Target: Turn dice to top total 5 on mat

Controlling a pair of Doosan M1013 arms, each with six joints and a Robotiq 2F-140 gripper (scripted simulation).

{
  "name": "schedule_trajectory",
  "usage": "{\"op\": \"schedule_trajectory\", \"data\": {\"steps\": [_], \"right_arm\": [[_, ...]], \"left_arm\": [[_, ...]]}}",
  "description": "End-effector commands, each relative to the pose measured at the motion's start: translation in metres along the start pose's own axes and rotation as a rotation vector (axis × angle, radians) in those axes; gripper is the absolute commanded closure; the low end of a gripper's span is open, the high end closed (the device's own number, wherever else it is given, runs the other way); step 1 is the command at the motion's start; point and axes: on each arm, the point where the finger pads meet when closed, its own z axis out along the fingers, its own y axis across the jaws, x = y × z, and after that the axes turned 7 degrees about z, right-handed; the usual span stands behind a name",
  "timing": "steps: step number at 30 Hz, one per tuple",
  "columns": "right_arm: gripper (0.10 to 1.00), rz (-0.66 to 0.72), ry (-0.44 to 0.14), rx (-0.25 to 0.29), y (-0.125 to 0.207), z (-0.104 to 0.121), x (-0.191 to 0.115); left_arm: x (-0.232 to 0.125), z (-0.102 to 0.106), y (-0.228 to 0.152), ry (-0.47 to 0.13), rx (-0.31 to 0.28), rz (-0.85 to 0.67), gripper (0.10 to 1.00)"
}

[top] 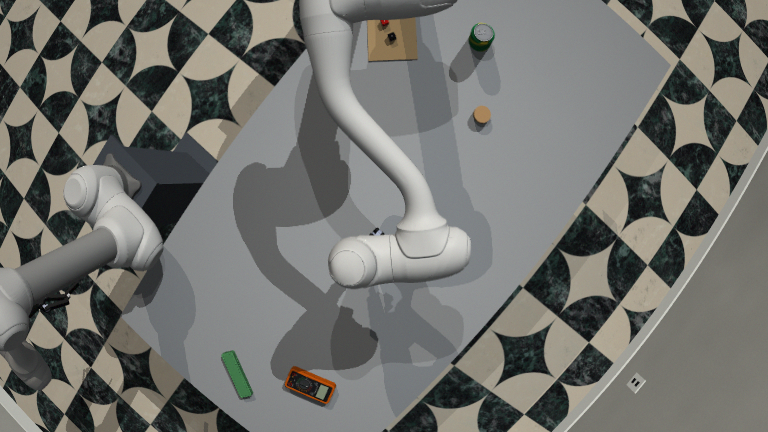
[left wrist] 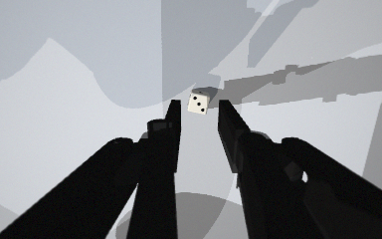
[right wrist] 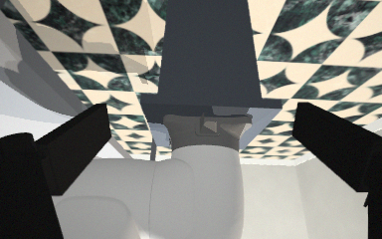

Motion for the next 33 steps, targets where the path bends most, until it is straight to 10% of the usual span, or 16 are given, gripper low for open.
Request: {"op": "schedule_trajectory", "data": {"steps": [1, 33], "right_arm": [[0.098, 0.000, 0.001, 0.000, 0.000, 0.000, 0.000], [0.098, 0.000, 0.001, 0.000, 0.000, 0.000, 0.000]], "left_arm": [[0.001, 0.003, 0.000, 0.002, -0.001, 0.000, 0.807], [0.001, 0.024, 0.001, 0.002, -0.001, 0.000, 0.807]]}}
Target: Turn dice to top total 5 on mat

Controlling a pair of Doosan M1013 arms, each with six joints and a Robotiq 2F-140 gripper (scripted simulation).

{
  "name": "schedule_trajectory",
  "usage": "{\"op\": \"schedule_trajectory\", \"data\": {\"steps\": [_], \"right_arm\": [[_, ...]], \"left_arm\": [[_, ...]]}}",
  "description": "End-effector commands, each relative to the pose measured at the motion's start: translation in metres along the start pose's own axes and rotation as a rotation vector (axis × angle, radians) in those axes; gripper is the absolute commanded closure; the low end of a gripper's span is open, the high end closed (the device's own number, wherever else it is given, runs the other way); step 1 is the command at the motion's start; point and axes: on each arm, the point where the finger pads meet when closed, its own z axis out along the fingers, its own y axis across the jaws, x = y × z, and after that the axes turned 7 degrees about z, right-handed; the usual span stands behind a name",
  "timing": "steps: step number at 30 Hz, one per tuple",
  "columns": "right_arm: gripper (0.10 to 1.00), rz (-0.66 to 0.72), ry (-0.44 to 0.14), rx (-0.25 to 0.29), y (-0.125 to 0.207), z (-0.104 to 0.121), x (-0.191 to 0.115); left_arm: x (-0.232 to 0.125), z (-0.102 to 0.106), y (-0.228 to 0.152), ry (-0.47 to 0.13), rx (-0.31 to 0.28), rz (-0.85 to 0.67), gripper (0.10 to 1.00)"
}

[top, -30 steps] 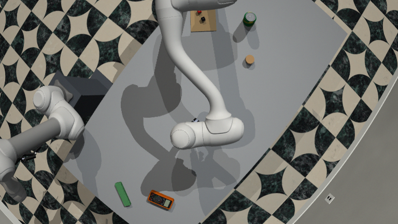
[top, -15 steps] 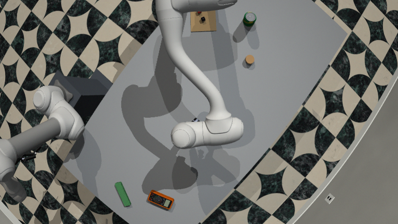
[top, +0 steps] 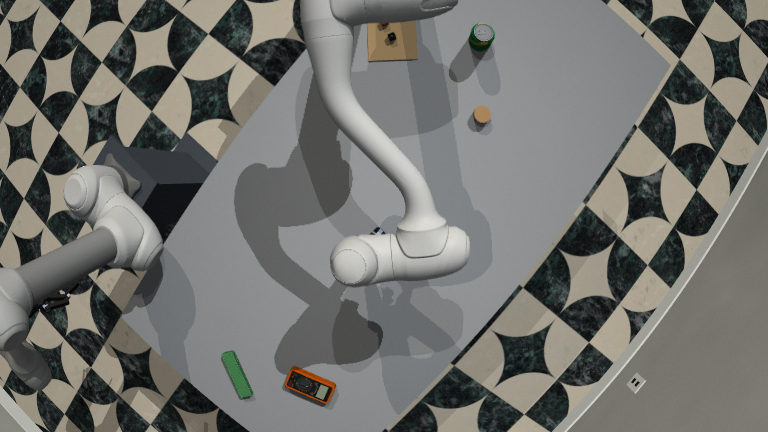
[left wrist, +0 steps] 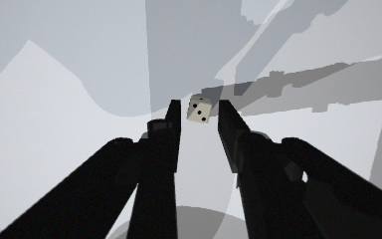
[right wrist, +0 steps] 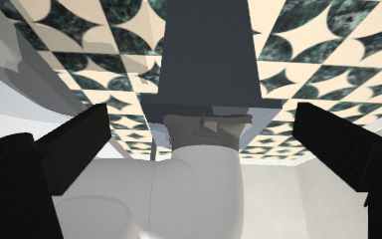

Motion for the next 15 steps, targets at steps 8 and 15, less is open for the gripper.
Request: {"op": "schedule_trajectory", "data": {"steps": [8, 15], "right_arm": [[0.098, 0.000, 0.001, 0.000, -0.0001, -0.0005, 0.0000], [0.098, 0.000, 0.001, 0.000, -0.0001, -0.0005, 0.0000]], "left_arm": [[0.0004, -0.0008, 0.0001, 0.002, -0.001, 0.000, 0.807], [0.0004, 0.0037, 0.0001, 0.002, -0.001, 0.000, 0.807]]}}
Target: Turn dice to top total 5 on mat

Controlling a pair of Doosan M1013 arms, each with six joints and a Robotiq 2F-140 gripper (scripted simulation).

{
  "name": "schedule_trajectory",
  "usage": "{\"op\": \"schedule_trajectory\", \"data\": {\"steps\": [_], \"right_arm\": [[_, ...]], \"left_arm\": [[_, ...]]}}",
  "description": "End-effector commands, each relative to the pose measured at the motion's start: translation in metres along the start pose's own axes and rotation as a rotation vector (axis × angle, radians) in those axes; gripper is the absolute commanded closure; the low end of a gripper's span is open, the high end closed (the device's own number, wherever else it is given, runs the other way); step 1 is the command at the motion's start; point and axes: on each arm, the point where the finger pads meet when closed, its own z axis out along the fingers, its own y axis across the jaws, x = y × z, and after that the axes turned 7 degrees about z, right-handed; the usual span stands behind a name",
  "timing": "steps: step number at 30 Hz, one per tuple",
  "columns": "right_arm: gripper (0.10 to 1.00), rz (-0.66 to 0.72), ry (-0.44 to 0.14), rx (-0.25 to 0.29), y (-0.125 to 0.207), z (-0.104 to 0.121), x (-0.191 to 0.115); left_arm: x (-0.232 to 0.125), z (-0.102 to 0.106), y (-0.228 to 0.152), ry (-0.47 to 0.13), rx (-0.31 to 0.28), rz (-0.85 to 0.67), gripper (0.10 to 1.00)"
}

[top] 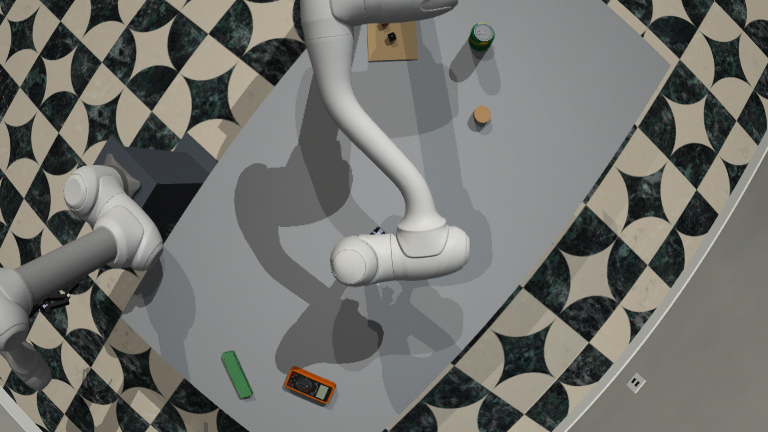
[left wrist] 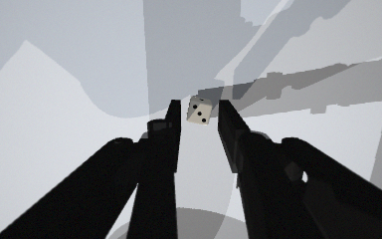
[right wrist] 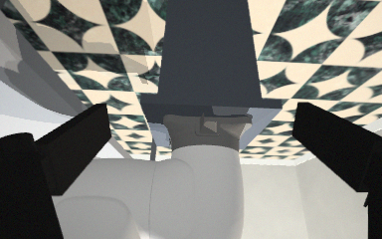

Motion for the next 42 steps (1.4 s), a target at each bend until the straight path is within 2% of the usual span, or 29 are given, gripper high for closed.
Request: {"op": "schedule_trajectory", "data": {"steps": [1, 12, 39, 40, 42], "right_arm": [[0.098, 0.000, 0.001, 0.000, 0.000, 0.000, 0.000], [0.098, 0.000, 0.001, 0.000, 0.000, 0.000, 0.000], [0.098, 0.000, 0.001, 0.000, 0.000, 0.000, 0.000], [0.098, 0.000, 0.001, 0.000, 0.000, 0.000, 0.000], [0.098, 0.000, 0.001, 0.000, 0.000, 0.000, 0.000]], "left_arm": [[0.000, 0.002, 0.000, 0.002, -0.001, 0.000, 0.807], [0.000, 0.018, 0.000, 0.002, -0.001, 0.000, 0.807], [0.000, 0.021, 0.000, 0.002, -0.001, 0.000, 0.807], [0.000, 0.021, 0.000, 0.002, -0.001, 0.000, 0.914], [0.000, 0.021, 0.000, 0.002, -0.001, 0.000, 0.914]]}}
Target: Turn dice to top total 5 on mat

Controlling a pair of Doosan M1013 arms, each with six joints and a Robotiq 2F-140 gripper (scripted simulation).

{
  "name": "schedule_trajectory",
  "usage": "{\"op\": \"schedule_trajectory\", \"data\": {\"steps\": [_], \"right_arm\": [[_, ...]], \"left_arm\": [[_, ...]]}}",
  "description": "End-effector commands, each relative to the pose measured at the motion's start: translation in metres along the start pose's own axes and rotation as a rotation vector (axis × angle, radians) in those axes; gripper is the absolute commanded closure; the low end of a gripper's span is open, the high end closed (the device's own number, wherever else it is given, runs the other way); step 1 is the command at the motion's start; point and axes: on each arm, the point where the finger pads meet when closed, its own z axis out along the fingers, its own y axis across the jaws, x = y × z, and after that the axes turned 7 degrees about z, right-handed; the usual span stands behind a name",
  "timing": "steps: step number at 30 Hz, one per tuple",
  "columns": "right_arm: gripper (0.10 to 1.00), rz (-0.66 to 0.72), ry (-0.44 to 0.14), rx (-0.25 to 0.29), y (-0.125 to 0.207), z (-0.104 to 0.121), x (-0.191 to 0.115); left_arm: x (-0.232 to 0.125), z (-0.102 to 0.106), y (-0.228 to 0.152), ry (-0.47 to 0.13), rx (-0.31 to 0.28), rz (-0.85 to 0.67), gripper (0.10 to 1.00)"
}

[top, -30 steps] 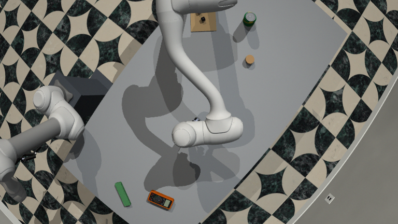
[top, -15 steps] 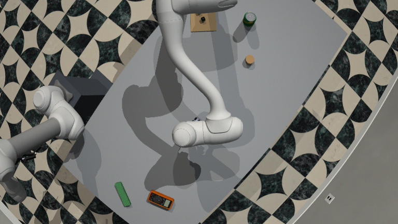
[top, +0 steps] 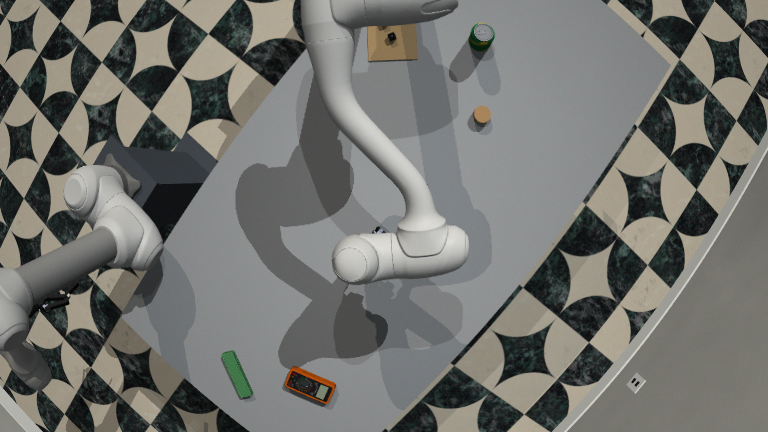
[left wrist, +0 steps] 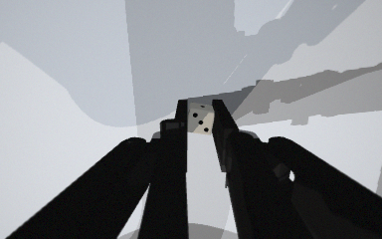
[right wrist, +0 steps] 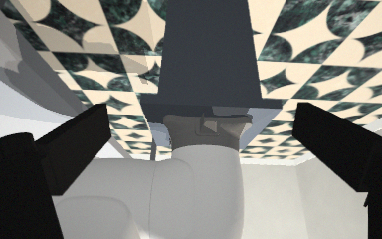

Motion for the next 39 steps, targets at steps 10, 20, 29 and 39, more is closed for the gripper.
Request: {"op": "schedule_trajectory", "data": {"steps": [10, 20, 29, 39], "right_arm": [[0.098, 0.000, 0.001, 0.000, 0.000, 0.000, 0.000], [0.098, 0.000, 0.001, 0.000, 0.000, 0.000, 0.000], [0.098, 0.000, 0.001, 0.000, 0.000, 0.000, 0.000], [0.098, 0.000, 0.001, 0.000, 0.000, 0.000, 0.000]], "left_arm": [[0.000, -0.002, 0.000, 0.002, -0.001, 0.000, 0.914], [0.000, -0.002, 0.000, 0.002, -0.001, 0.000, 0.914], [0.000, -0.002, 0.000, 0.002, -0.001, 0.000, 0.914], [0.000, -0.018, 0.000, 0.002, -0.001, 0.000, 0.914]]}}
